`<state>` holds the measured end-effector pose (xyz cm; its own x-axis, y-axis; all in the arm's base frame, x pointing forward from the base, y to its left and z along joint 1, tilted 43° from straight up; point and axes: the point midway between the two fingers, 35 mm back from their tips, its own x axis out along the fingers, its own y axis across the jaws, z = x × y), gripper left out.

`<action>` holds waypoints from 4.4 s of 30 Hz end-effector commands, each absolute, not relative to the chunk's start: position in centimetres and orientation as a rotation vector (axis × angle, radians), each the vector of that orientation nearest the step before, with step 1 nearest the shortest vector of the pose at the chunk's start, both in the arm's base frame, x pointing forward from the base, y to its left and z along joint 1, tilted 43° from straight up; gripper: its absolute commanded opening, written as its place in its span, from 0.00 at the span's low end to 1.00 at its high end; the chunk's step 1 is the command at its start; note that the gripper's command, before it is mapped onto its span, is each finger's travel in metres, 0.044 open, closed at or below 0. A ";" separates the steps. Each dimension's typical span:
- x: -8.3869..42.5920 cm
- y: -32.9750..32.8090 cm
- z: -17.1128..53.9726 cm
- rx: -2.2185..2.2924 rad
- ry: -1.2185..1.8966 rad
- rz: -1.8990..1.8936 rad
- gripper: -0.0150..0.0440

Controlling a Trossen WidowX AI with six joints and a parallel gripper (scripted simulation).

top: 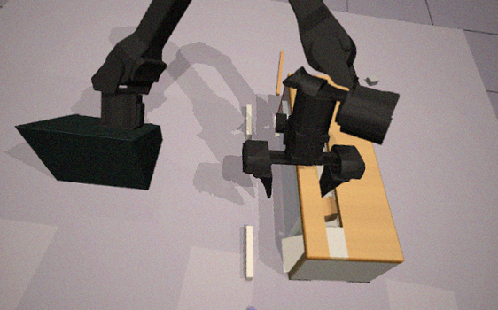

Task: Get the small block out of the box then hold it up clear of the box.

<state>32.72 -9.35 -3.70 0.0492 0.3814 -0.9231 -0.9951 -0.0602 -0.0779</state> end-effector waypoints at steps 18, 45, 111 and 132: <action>33.2 -13.0 -6.9 -1.005 0.843 1.373 0.93; 32.8 -19.9 -1.8 -0.979 0.961 1.233 0.74; 29.9 -22.0 -4.8 3.055 0.865 -1.886 0.74; 30.1 -15.9 -12.3 3.058 0.870 -1.883 0.74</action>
